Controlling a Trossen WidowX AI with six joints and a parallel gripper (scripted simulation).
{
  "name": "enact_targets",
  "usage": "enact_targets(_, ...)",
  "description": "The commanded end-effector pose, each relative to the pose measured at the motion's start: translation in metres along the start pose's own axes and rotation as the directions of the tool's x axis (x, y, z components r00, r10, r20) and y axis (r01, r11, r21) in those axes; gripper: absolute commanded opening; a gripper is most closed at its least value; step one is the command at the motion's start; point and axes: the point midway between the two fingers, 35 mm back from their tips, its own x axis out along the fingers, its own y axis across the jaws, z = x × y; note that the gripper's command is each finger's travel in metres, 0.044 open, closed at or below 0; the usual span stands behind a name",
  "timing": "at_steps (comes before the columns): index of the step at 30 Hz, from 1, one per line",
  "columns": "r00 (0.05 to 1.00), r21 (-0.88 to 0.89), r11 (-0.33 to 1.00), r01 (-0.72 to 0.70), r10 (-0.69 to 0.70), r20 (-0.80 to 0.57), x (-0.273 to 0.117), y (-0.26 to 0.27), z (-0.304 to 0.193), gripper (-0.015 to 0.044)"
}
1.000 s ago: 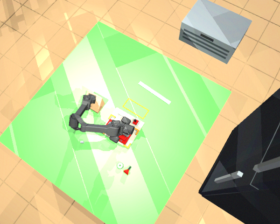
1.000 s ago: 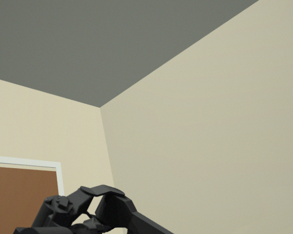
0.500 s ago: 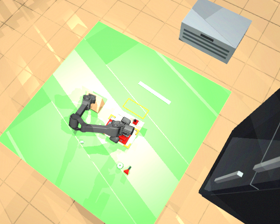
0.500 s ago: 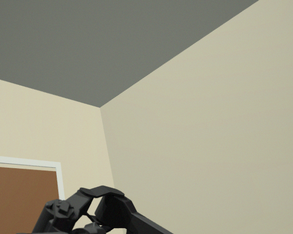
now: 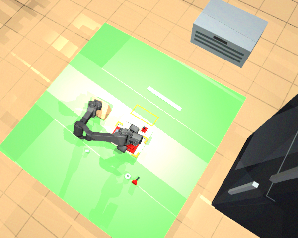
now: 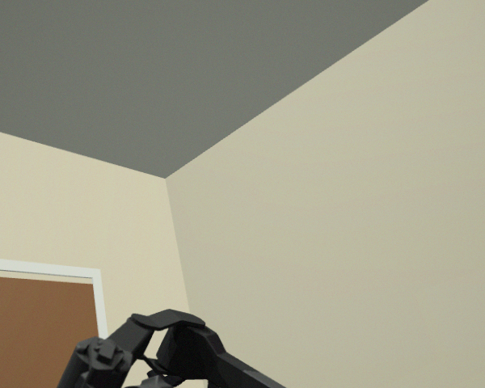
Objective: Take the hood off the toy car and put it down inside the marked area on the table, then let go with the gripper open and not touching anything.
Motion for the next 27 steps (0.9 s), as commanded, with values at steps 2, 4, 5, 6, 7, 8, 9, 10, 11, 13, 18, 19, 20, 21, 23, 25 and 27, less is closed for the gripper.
enact_targets(2, 1.000, -0.007, 1.000, 0.004, -0.004, -0.002, 0.0033, 0.0002, -0.0013, 0.0440)
enact_targets(4, 1.000, -0.007, 1.000, 0.004, -0.004, -0.002, 0.0043, 0.0002, -0.0013, 0.0440)
enact_targets(5, 1.000, -0.007, 1.000, 0.004, -0.004, -0.002, 0.0048, 0.0002, -0.0013, 0.0440)
enact_targets(6, 1.000, -0.007, 1.000, 0.004, -0.004, -0.002, 0.0053, 0.0002, -0.0013, 0.0440)
enact_targets(7, 1.000, -0.007, 1.000, 0.004, -0.004, -0.002, 0.0058, 0.0002, -0.0013, 0.0440)
enact_targets(8, 1.000, -0.007, 1.000, 0.004, -0.004, -0.002, 0.0063, 0.0001, -0.0013, 0.0440)
enact_targets(9, 1.000, -0.007, 1.000, 0.004, -0.004, -0.002, 0.0068, 0.0001, -0.0013, 0.0440)
enact_targets(10, 1.000, -0.007, 1.000, 0.005, -0.005, -0.002, 0.0073, 0.0001, -0.0014, 0.0440)
enact_targets(11, 1.000, -0.007, 1.000, 0.005, -0.005, -0.002, 0.0078, 0.0001, -0.0014, 0.0440)
enact_targets(13, 1.000, -0.007, 1.000, 0.005, -0.005, -0.002, 0.0088, 0.0001, -0.0014, 0.0440)
enact_targets(18, 1.000, -0.007, 1.000, 0.005, -0.005, -0.002, 0.0113, 0.0000, -0.0015, 0.0440)
enact_targets(19, 1.000, -0.007, 1.000, 0.005, -0.005, -0.002, 0.0118, 0.0000, -0.0015, 0.0440)
enact_targets(20, 1.000, 0.001, 1.000, 0.001, -0.001, 0.001, 0.0091, -0.0006, -0.0001, 0.0414)
enact_targets(21, 1.000, 0.001, 1.000, 0.001, -0.001, 0.001, 0.0091, -0.0006, -0.0001, 0.0387)
enact_targets(23, 1.000, 0.001, 1.000, 0.001, -0.001, 0.001, 0.0091, -0.0006, -0.0001, 0.0335)
enact_targets(25, 1.000, 0.001, 1.000, 0.001, -0.001, 0.001, 0.0091, -0.0006, -0.0001, 0.0322)
enact_targets(27, 1.000, 0.001, 1.000, 0.001, -0.001, 0.001, 0.0091, -0.0006, -0.0001, 0.0308)
